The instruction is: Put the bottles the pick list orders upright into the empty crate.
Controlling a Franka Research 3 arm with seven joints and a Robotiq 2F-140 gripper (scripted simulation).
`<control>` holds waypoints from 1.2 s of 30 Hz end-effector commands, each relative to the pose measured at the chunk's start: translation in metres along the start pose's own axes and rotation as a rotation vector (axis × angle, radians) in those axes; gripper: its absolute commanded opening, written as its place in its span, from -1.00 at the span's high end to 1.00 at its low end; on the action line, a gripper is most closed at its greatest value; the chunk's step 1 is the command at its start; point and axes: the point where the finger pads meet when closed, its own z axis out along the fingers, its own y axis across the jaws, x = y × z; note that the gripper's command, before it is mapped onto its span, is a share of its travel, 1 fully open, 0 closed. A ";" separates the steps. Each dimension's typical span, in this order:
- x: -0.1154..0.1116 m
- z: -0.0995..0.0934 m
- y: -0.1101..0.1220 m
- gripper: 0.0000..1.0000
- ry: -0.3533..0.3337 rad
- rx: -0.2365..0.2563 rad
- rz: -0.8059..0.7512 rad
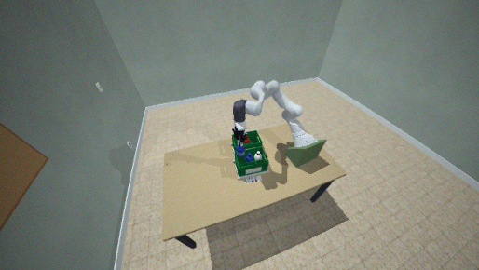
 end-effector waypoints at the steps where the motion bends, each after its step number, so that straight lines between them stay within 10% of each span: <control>1: 0.003 -0.007 0.000 1.00 0.013 -0.007 0.003; 36: 0.003 0.001 0.000 1.00 0.013 -0.007 0.003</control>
